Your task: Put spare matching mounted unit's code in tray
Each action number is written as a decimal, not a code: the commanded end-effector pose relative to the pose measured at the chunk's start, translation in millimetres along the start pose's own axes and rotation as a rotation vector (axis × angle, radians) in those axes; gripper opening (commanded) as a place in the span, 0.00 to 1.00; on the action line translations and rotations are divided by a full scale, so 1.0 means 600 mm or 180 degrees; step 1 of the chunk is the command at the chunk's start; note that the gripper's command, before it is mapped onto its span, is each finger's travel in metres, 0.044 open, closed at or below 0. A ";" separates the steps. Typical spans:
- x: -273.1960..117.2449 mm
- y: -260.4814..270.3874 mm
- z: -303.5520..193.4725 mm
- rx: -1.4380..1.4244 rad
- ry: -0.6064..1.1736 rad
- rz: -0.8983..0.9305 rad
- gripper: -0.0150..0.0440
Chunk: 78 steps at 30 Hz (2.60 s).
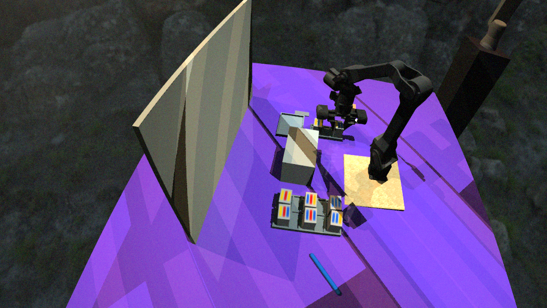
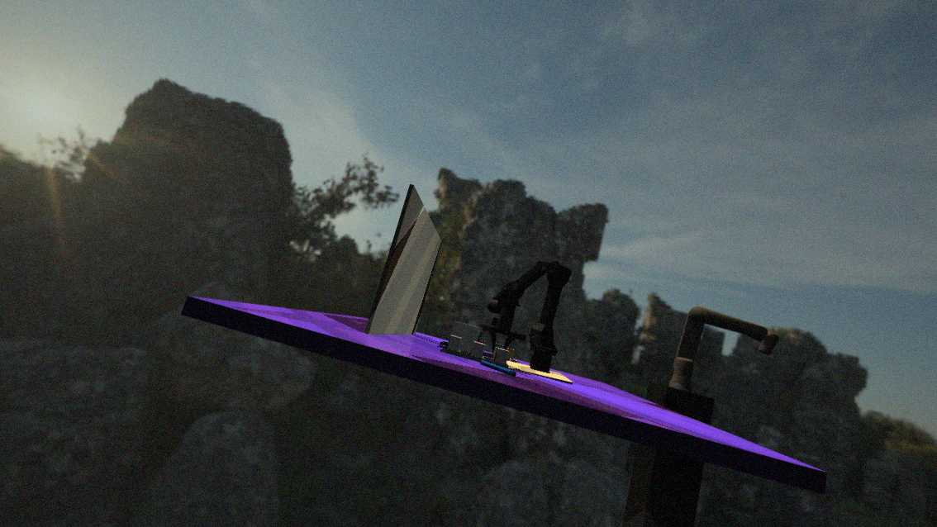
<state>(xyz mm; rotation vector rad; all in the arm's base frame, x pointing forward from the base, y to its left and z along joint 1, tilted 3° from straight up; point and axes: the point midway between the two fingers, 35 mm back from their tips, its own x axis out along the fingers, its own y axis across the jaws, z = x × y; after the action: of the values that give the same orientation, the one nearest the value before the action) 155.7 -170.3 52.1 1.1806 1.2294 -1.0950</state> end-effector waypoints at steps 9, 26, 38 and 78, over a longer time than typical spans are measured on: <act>-0.100 0.000 0.001 0.0010 -0.0019 0.0004 0.25; -0.158 -0.004 -0.002 0.0026 0.0003 -0.0006 0.25; -0.242 -0.015 -0.009 0.0013 -0.0016 0.0000 0.25; -0.257 0.247 0.041 -0.0005 -0.0057 0.0124 0.25</act>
<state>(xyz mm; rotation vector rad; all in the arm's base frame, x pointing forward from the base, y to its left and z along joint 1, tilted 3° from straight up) 286.6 -184.5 212.5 1.1852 1.1980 -1.0661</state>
